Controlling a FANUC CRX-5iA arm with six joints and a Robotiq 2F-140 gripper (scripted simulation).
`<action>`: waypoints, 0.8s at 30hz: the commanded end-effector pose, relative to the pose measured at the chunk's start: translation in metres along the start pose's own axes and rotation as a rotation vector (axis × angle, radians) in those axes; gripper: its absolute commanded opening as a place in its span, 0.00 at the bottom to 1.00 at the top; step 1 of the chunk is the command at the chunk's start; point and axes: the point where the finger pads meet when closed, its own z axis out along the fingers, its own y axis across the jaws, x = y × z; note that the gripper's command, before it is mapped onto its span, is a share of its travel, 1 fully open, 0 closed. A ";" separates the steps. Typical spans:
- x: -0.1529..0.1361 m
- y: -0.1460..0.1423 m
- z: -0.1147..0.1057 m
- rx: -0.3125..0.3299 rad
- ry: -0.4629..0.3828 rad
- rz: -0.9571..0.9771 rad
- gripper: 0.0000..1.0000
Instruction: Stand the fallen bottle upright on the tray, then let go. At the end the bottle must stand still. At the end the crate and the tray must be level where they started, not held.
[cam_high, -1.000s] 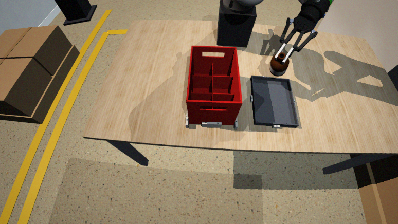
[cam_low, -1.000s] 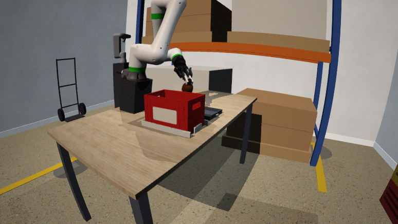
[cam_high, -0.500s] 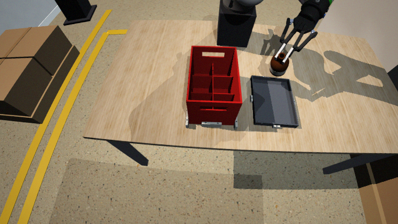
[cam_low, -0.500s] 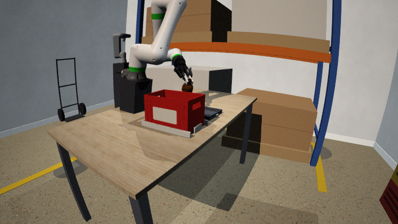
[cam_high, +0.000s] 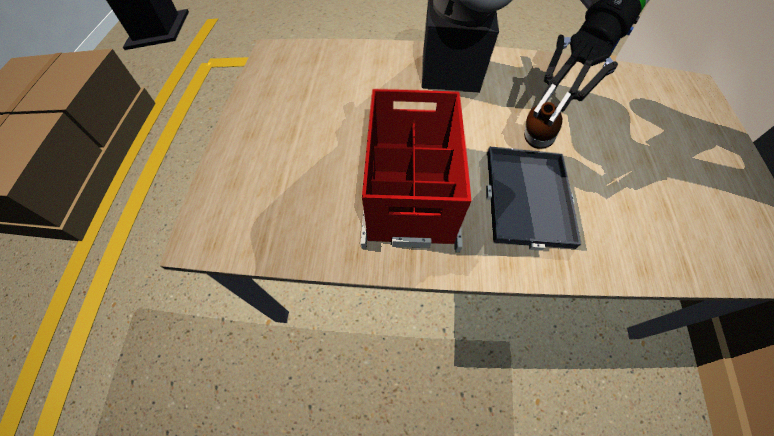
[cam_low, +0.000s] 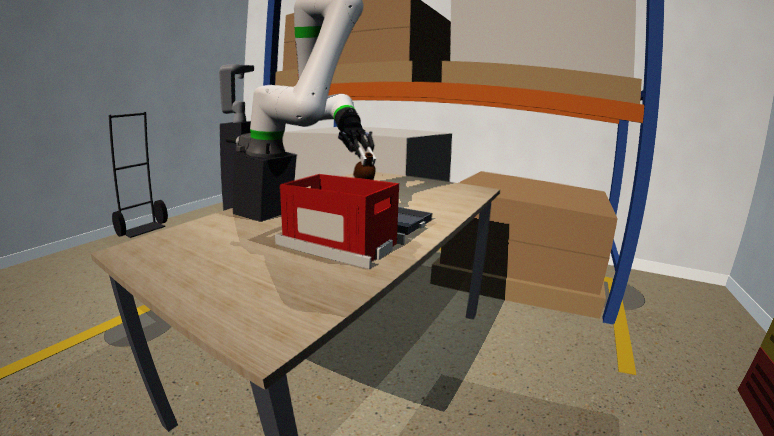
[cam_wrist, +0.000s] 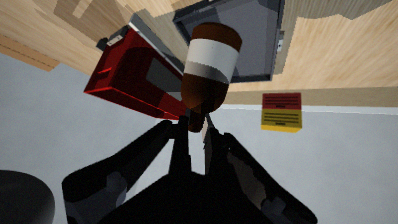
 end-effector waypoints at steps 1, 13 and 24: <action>0.000 0.000 0.000 0.000 0.000 0.000 0.00; 0.000 0.000 0.000 0.000 0.000 0.000 0.00; 0.000 0.000 0.000 0.002 -0.026 0.000 0.00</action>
